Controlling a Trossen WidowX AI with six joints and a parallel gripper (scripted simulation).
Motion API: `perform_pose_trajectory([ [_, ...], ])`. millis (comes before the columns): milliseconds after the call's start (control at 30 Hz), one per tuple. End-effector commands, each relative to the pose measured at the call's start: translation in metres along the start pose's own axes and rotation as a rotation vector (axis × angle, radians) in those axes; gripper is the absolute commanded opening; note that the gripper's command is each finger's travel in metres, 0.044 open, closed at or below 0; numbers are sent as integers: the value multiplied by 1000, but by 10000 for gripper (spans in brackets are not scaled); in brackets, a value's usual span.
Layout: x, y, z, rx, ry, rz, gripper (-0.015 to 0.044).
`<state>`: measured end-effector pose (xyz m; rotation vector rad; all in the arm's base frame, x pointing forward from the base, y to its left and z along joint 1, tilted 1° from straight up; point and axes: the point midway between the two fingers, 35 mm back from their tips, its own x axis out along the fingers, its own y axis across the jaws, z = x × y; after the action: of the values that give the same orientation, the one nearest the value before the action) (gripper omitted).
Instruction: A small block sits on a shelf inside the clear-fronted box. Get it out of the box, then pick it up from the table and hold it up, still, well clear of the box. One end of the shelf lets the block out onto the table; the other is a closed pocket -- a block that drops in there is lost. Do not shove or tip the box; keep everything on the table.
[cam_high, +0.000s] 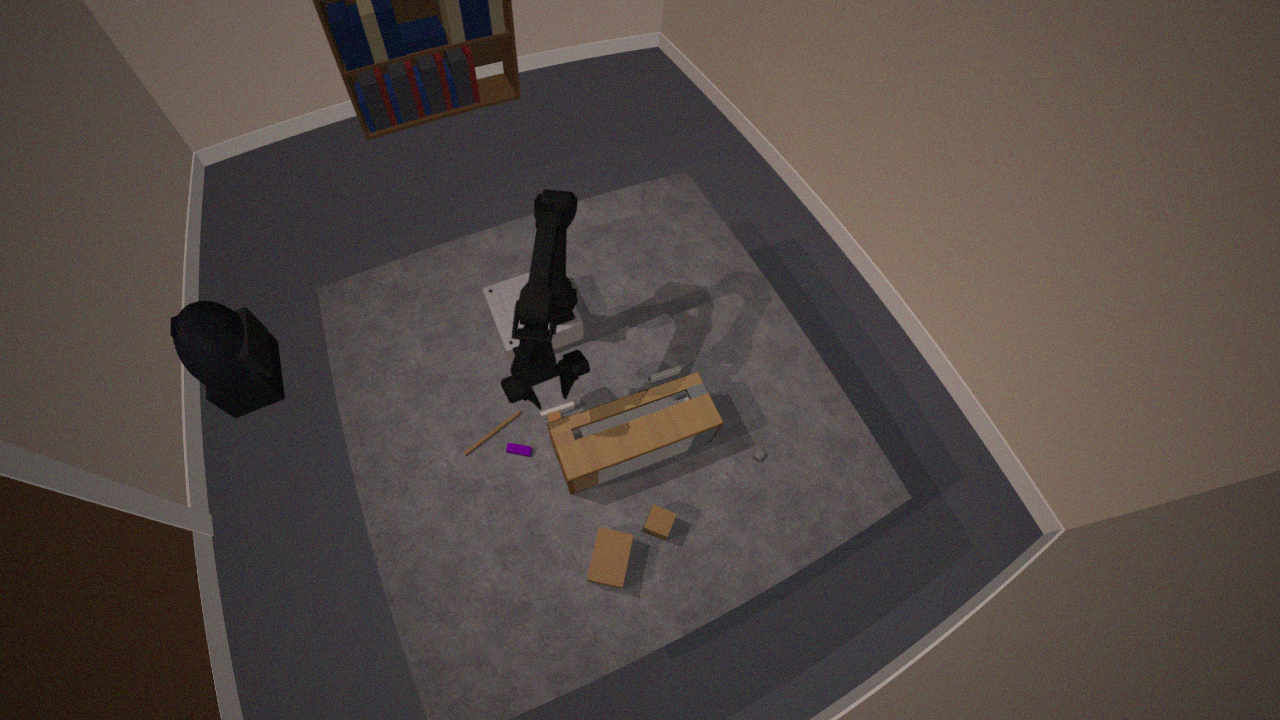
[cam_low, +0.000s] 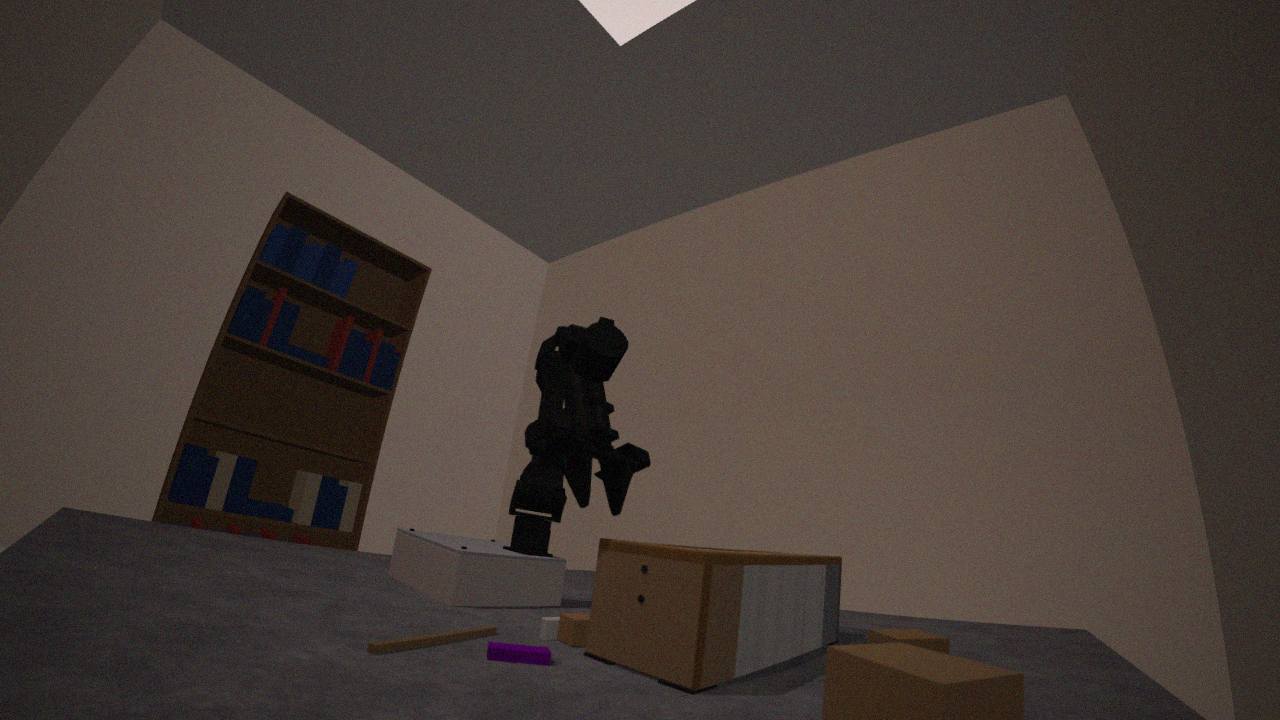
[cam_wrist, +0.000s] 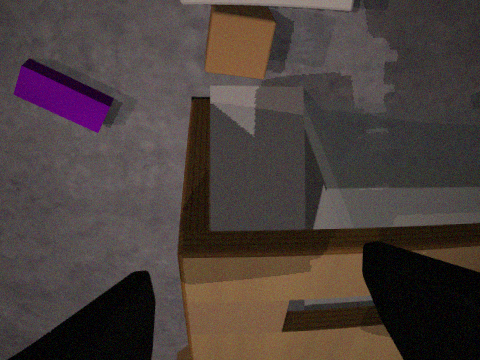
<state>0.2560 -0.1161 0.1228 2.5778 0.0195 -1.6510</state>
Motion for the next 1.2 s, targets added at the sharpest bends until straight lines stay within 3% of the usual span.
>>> perform_pose_trajectory([
  [0, -2, -2, 2, 113, 24, -4, 285],
  [200, 0, -1, 2, 113, 25, -4, 285],
  [433, 84, -8, 33, 113, 24, -4, 285],
  [1167, 110, -8, 43, 113, 24, -5, 285],
])
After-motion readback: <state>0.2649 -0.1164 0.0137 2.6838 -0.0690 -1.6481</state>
